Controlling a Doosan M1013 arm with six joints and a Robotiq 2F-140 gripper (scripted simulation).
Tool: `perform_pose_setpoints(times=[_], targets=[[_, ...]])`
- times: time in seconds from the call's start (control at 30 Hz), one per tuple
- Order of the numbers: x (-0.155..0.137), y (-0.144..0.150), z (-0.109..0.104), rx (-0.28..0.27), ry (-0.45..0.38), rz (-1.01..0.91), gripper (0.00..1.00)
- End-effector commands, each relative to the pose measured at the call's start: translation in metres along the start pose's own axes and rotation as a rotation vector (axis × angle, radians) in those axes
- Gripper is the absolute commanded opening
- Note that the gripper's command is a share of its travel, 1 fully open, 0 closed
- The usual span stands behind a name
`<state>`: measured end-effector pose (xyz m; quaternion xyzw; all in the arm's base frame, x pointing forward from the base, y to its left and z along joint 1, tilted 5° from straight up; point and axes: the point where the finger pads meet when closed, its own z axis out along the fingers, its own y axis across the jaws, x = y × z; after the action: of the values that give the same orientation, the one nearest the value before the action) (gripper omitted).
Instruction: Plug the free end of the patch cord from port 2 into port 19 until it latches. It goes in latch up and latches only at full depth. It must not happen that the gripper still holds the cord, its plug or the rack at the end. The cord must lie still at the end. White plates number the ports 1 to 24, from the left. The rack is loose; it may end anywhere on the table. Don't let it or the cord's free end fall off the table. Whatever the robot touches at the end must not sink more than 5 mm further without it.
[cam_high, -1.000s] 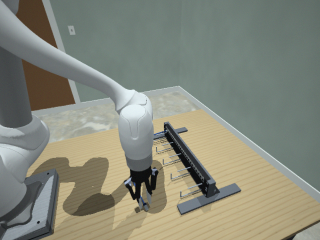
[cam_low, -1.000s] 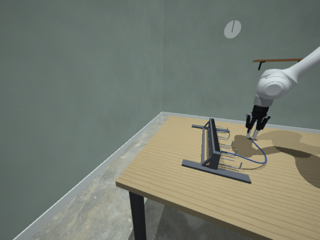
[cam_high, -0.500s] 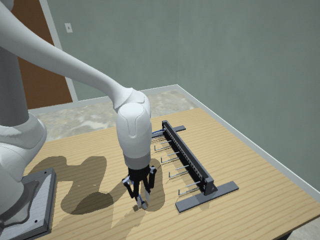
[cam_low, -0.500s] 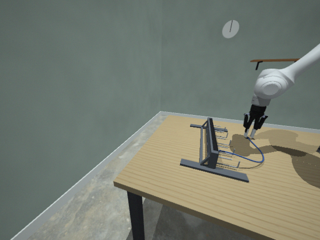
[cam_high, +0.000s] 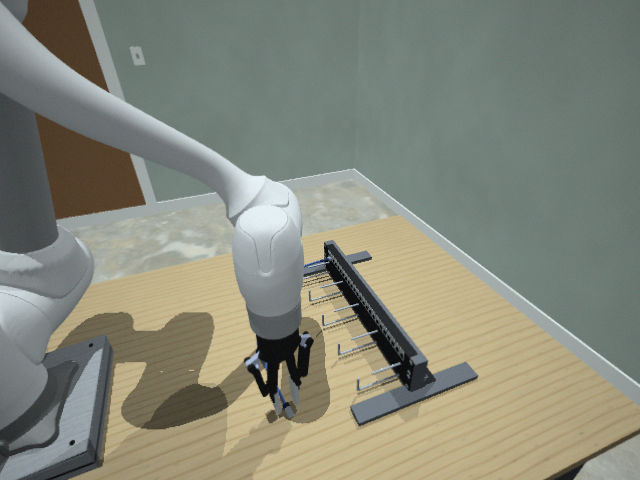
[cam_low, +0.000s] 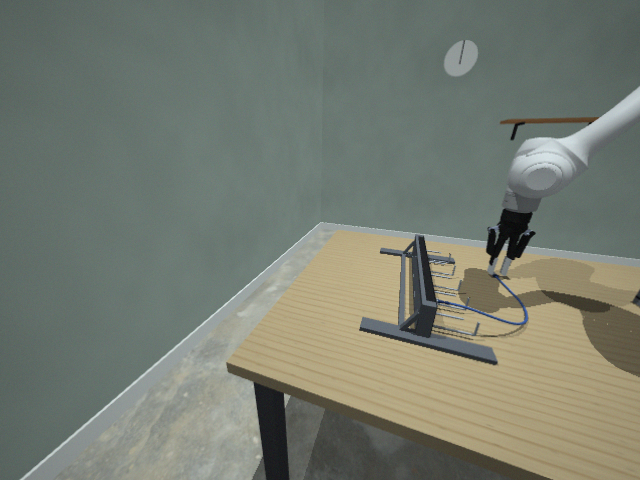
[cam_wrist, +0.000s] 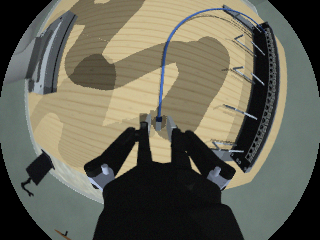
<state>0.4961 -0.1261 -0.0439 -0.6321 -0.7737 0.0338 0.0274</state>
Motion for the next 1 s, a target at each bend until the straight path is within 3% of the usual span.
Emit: perform_pose_setpoints(times=[0.0, 0.97], targets=[[0.0000, 0.0000, -0.0001, 0.000, 0.000, 0.000, 0.22], [0.0000, 0.0000, 0.0043, 0.000, 0.000, 0.000, 0.22]])
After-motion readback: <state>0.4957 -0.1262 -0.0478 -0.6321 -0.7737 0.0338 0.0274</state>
